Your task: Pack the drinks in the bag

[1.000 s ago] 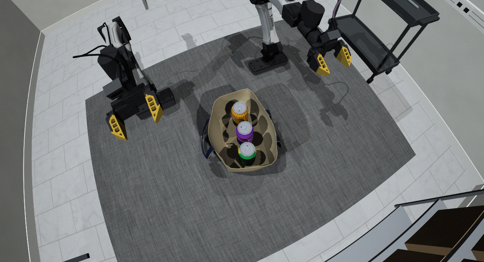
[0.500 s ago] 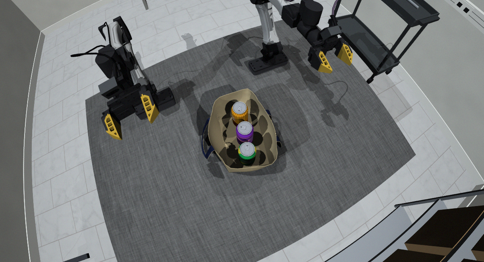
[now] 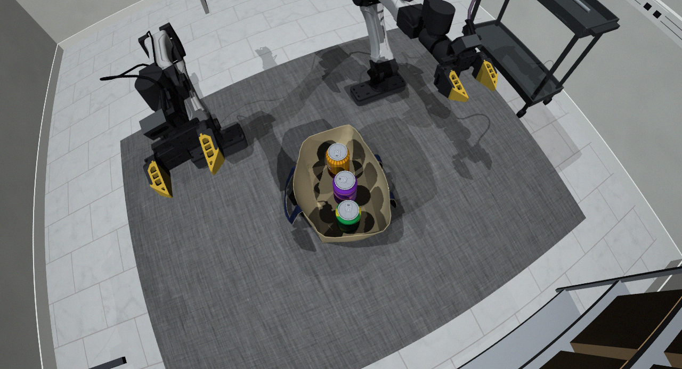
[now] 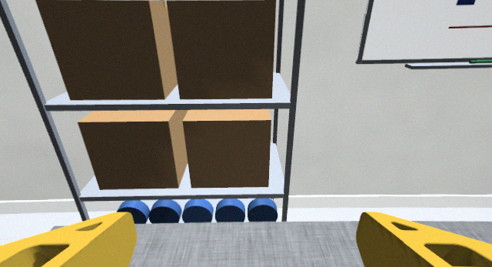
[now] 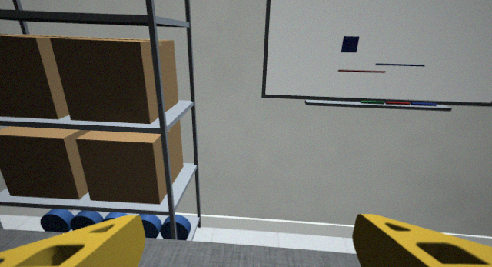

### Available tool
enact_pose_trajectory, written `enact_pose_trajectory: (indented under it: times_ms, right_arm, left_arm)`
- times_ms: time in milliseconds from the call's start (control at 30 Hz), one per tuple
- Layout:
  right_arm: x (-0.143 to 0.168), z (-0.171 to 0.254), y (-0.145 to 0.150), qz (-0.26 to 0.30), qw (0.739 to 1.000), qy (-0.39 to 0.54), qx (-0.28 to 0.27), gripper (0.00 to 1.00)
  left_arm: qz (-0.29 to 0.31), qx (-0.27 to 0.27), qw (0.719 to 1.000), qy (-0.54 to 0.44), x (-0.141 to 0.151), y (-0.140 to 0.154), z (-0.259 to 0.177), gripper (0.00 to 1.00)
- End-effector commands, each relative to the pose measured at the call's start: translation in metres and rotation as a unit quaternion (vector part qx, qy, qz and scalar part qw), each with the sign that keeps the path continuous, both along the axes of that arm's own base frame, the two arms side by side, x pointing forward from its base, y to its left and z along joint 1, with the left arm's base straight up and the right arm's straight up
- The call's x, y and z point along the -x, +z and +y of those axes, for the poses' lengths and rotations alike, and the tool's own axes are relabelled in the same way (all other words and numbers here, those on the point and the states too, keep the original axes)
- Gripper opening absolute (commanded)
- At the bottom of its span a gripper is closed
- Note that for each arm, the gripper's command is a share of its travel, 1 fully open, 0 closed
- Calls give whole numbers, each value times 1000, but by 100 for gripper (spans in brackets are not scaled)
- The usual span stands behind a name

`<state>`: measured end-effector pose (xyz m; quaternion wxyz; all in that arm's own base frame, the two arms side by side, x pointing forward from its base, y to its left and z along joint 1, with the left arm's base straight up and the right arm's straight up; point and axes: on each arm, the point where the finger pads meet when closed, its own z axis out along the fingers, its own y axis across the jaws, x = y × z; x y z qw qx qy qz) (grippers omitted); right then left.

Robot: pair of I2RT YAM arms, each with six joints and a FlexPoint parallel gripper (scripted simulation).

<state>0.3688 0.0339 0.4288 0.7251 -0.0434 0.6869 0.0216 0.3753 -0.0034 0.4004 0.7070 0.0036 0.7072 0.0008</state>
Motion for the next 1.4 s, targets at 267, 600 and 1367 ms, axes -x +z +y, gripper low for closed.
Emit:
enact_pose_trajectory:
  times_ms: [267,600,1367]
  right_arm:
    - [6,-1,19,-19,1000,-2,3,86]
    - [5,2,18,-17,1000,4,4,86]
    - [2,0,15,-12,1000,2,4,86]
  left_arm:
    - [-37,5,999,-6,1,29,-2,86]
    - [-40,6,999,-6,4,32,-1,86]
    - [-36,6,999,-4,8,32,0,86]
